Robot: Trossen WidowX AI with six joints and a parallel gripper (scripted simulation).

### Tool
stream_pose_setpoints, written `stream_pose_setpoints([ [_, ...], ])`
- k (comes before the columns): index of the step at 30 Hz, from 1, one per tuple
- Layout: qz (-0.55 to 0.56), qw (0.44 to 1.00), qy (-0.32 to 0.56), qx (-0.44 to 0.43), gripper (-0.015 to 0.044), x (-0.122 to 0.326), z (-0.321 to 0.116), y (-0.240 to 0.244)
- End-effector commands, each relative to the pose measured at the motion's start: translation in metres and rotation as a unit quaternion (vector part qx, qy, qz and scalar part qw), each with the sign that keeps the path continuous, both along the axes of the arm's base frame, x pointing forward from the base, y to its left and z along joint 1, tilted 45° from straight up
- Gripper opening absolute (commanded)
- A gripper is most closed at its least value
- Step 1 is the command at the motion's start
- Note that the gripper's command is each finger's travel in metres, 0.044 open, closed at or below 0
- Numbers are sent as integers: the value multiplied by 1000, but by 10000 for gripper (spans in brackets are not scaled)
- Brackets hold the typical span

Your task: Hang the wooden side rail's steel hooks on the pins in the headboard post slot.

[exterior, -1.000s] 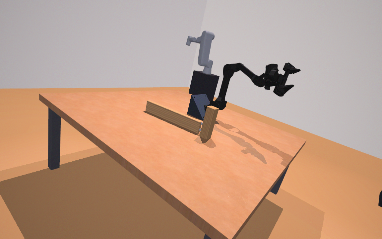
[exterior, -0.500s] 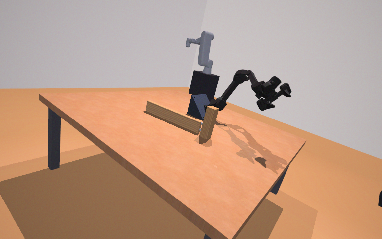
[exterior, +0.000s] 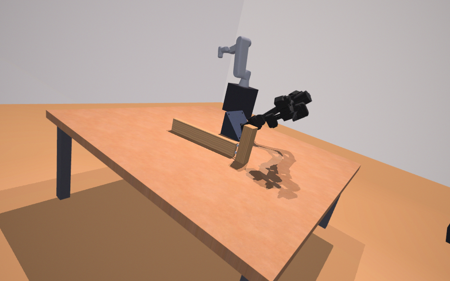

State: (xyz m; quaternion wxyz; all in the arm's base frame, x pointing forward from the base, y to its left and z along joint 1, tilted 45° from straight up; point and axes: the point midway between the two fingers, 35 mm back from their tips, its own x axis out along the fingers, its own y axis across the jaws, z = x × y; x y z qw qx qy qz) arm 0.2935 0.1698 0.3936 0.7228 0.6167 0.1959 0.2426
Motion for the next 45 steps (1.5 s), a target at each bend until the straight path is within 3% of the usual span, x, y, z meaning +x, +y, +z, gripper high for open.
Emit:
stream_pose_setpoints([
  [1, -33, 996, 86, -13, 440, 29, -45, -33],
  [13, -96, 950, 289, 72, 440, 51, -120, -100],
  [17, -86, 886, 424, 167, 440, 33, -158, -104],
  [23, -93, 702, 620, 338, 440, -2, -197, -101],
  [28, -116, 383, 766, 502, 440, -42, -215, -95],
  [29, -119, 346, 775, 515, 440, -45, -216, -95],
  [45, -120, 333, 778, 519, 440, -47, -216, -94],
])
